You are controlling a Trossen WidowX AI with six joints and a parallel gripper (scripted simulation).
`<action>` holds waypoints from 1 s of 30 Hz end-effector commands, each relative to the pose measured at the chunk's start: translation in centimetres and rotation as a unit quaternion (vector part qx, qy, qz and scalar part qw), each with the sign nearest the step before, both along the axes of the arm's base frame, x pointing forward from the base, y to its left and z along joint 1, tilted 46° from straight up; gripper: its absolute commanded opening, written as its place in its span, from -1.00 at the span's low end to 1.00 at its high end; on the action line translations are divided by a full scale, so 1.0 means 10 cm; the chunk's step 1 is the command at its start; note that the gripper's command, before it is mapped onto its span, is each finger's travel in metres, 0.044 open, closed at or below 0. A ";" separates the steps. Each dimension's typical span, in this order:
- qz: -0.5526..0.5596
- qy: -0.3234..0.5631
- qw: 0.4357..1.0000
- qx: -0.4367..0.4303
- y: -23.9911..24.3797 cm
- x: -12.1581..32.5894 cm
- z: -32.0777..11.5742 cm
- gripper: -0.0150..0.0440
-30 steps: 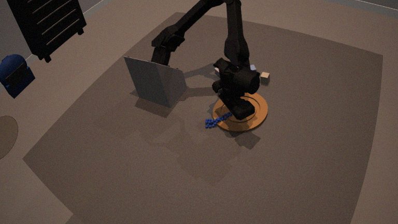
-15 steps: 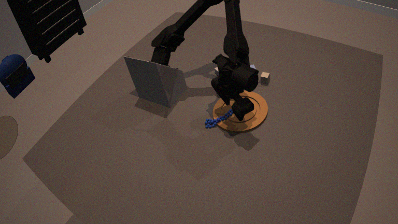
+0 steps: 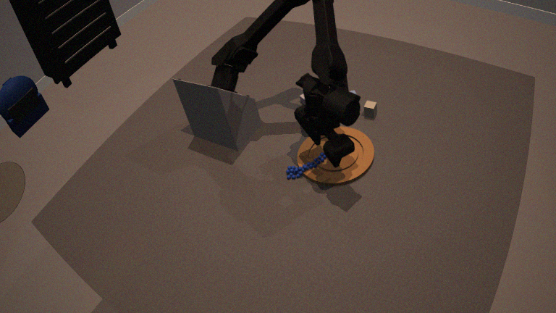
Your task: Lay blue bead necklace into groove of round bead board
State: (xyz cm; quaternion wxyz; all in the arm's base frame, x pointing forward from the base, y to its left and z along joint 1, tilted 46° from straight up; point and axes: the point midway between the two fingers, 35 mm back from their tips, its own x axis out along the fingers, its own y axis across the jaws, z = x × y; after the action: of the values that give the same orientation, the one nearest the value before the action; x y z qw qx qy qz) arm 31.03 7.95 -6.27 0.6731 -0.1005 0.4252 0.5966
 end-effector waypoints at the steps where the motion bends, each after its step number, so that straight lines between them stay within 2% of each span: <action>1: 0.001 0.000 1.000 -0.001 -0.01 -0.01 0.00 1.00; 12: 0.001 0.000 1.000 -0.001 -0.01 -0.01 0.00 1.00; 19: 0.060 -0.061 0.996 0.006 0.17 -0.01 0.36 0.38; 24: 0.062 -0.063 0.996 0.006 0.21 -0.02 0.34 -0.07; 30: 0.062 -0.065 0.996 0.004 0.24 -0.01 0.30 -0.08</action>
State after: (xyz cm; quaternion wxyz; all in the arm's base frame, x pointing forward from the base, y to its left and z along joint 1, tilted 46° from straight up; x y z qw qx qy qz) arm 30.80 10.59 -3.40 0.6592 -0.1618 0.3719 0.6332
